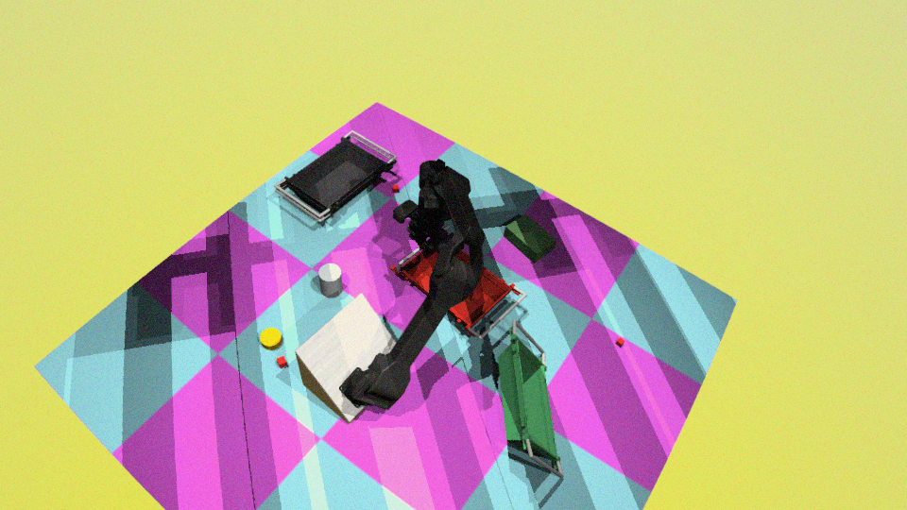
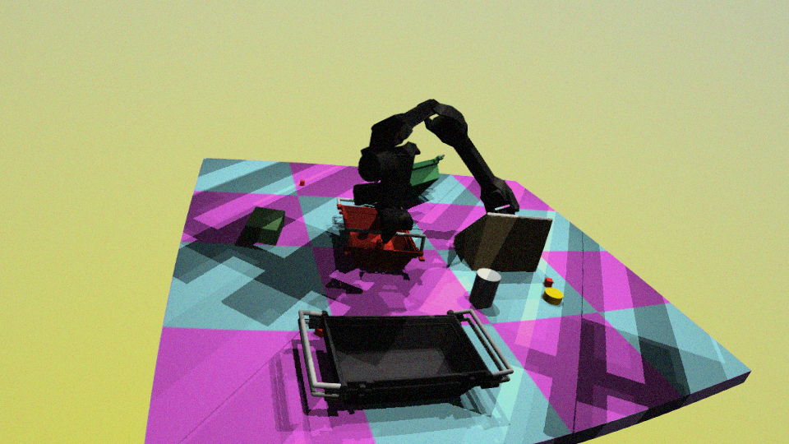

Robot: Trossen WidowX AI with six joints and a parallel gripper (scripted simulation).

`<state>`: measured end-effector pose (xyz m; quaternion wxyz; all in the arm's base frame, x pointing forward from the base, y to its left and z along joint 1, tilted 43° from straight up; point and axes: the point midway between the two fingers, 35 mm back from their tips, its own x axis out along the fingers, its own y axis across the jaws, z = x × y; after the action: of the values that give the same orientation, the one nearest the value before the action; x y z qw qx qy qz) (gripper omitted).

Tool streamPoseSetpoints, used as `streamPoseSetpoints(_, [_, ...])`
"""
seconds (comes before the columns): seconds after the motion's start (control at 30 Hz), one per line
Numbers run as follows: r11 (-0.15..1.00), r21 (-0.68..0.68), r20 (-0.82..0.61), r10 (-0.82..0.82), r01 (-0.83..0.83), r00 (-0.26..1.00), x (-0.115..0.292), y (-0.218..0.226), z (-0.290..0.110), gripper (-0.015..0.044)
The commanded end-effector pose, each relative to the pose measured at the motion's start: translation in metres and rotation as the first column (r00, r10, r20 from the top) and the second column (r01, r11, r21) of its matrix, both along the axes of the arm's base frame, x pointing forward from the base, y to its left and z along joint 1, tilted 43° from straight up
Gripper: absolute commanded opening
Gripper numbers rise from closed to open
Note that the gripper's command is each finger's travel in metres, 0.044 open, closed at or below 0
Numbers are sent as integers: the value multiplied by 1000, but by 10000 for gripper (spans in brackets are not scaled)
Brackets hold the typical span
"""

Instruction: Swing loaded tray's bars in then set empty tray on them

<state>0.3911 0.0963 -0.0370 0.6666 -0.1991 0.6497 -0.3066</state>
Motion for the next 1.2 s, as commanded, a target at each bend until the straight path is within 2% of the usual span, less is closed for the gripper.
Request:
streamPoseSetpoints(0.0, [1000, -8, -13, -2, 2, 1000, -3, -17, 1, 81])
streamPoseSetpoints(0.2, [1000, -9, -13, -2, 2, 1000, -5, -32, 1, 81])
streamPoseSetpoints(0.6, [1000, -7, -14, -2, 2, 1000, -2, 2, 30, 81])
streamPoseSetpoints(1.17, [1000, -8, -12, 7, -7, 1000, -1, -5, 25, 81])
